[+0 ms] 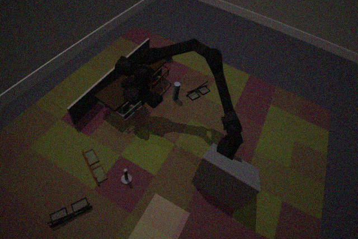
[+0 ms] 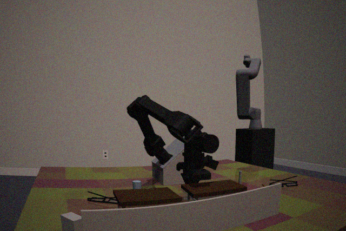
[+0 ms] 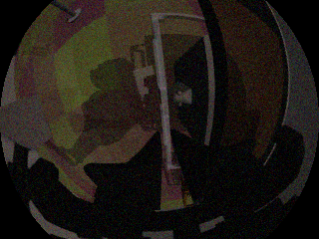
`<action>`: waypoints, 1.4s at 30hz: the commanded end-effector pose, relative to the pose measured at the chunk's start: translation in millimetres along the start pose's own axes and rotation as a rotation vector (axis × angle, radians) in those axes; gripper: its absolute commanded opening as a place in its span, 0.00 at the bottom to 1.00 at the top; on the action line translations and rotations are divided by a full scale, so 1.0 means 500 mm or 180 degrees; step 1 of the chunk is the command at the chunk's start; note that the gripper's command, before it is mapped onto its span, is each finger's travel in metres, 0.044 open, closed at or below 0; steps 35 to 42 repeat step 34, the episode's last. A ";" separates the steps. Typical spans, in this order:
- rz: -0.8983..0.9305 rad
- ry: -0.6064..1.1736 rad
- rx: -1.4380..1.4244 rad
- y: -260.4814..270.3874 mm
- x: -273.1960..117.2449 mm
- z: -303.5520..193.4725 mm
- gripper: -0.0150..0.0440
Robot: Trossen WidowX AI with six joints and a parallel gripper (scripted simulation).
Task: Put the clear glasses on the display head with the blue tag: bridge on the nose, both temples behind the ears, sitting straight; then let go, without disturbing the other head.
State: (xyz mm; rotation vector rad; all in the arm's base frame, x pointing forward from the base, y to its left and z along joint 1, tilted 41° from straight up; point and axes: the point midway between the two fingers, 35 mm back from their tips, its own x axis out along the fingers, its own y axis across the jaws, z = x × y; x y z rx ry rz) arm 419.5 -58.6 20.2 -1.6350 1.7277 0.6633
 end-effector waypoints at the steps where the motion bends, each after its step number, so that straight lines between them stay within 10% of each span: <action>1: 0.0000 0.0000 0.0000 0.000 0.000 0.000 0.44; 42: 0.0001 -0.0026 -0.0020 0.114 -0.100 0.003 0.44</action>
